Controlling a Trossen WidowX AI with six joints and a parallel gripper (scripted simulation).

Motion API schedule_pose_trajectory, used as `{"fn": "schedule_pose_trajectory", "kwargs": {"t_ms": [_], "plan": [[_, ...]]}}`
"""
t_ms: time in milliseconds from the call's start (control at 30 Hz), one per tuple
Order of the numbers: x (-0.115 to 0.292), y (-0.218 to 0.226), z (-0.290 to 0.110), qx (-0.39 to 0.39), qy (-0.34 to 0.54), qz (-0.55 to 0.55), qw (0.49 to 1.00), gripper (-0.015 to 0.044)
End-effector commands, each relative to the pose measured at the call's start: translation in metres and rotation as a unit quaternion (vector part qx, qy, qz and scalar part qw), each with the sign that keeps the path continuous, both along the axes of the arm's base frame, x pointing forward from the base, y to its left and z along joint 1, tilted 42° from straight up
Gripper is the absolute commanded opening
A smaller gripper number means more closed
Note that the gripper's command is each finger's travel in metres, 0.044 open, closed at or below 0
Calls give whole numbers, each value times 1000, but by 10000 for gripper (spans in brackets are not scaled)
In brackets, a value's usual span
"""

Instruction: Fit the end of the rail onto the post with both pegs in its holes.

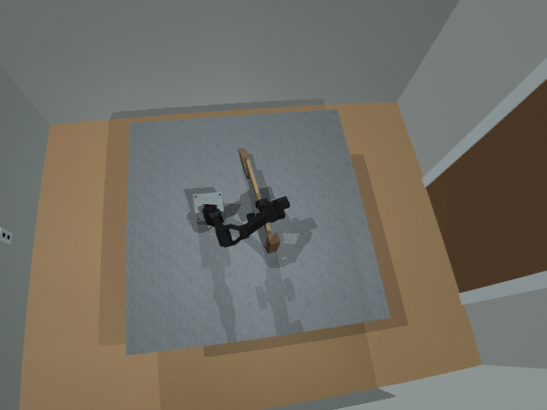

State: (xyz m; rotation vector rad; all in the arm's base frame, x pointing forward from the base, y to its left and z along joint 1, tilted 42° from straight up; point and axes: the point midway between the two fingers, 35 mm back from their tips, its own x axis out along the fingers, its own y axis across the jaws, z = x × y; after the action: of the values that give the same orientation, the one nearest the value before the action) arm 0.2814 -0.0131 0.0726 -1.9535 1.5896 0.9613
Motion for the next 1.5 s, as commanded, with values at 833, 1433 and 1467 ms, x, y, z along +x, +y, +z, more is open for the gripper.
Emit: {"fn": "schedule_pose_trajectory", "kwargs": {"t_ms": [833, 1433, 1467], "plan": [[3, -7, 7, 0, -1, 2, 1000, 0], [4, -10, 11, -1, -1, 2, 1000, 0], [4, -10, 11, -1, -1, 2, 1000, 0]]}}
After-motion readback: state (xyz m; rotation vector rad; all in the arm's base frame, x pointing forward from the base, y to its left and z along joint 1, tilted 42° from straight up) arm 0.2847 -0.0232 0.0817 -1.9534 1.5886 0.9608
